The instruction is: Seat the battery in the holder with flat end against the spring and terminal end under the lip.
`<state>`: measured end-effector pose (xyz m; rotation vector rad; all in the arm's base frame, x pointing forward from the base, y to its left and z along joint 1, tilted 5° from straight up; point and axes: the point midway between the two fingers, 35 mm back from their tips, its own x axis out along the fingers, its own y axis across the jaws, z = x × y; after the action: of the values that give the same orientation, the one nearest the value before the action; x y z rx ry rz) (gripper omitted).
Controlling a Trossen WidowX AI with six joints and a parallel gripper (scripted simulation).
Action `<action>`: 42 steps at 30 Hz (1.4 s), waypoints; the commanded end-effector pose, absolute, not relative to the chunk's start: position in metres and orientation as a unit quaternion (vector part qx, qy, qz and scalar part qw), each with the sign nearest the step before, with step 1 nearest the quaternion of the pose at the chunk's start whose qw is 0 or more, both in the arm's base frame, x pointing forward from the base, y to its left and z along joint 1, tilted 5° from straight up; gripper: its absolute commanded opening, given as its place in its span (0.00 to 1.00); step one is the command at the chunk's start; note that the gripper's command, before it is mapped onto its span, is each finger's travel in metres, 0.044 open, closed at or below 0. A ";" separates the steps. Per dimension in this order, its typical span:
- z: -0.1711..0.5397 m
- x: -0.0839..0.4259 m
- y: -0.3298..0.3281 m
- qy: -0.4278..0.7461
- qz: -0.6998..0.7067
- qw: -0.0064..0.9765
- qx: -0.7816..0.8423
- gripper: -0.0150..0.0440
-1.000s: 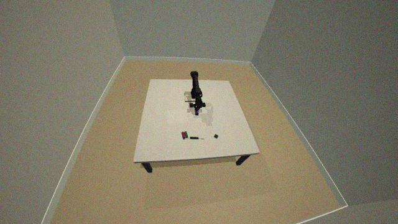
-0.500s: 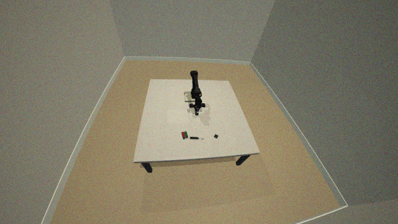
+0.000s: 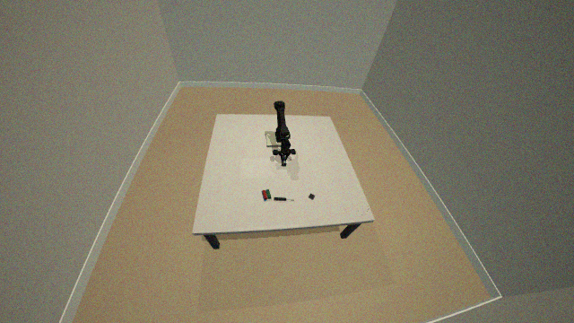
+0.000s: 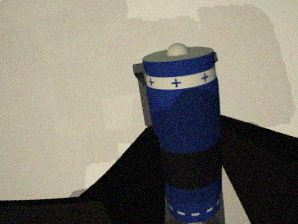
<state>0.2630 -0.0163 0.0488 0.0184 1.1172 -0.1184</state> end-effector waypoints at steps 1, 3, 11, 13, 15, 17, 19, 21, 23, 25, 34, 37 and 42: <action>0.047 0.261 -0.017 0.520 -0.056 0.852 0.005 0.40; 0.046 0.261 -0.017 0.515 -0.055 0.856 0.005 0.40; 0.043 0.259 -0.017 0.493 -0.054 0.868 0.003 0.40; 0.042 0.258 -0.017 0.487 -0.054 0.871 0.003 0.40; 0.041 0.258 -0.017 0.482 -0.054 0.875 0.003 0.40; 0.041 0.257 -0.017 0.477 -0.054 0.877 0.002 0.40; 0.040 0.257 -0.017 0.475 -0.053 0.878 0.002 0.40; 0.040 0.256 -0.017 0.475 -0.053 0.878 0.002 0.40; 0.040 0.255 -0.017 0.475 -0.053 0.878 0.002 0.40; 0.039 0.253 -0.017 0.475 -0.052 0.878 0.003 0.40; 0.037 0.246 -0.016 0.475 -0.051 0.878 0.003 0.40; 0.037 0.244 -0.016 0.475 -0.051 0.878 0.003 0.40; 0.036 0.240 -0.016 0.476 -0.050 0.878 0.004 0.40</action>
<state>0.2456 -0.0163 0.0396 0.0108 0.9791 -0.1096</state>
